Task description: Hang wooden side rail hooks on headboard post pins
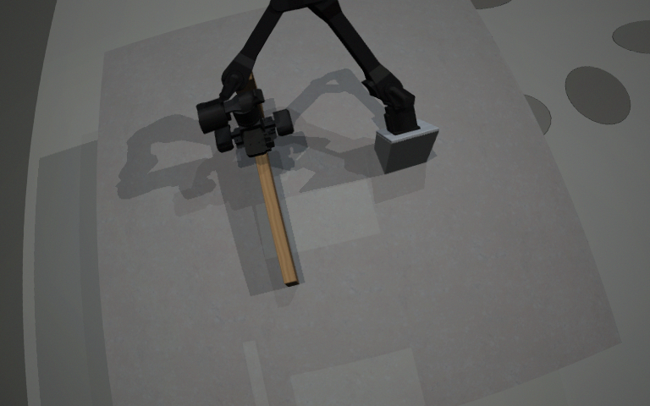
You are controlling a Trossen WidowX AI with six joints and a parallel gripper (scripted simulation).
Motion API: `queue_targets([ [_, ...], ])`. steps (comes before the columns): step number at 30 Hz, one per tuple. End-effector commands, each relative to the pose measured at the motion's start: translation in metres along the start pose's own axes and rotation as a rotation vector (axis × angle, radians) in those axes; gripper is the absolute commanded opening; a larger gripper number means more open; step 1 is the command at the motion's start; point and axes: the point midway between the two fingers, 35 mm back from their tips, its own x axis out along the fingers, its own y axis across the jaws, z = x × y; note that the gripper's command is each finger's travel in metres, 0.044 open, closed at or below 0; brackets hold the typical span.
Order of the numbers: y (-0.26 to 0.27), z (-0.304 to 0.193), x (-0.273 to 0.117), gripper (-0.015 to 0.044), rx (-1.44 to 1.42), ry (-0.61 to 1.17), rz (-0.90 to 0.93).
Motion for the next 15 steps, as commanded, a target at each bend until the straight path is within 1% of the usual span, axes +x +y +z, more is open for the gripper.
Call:
queue_targets([
  [1, -0.0010, -0.0004, -0.0026, 0.0000, -0.006, 0.002, -0.009],
  [15, -0.0022, -0.0021, -0.0034, 0.0000, -0.006, 0.002, -0.009],
])
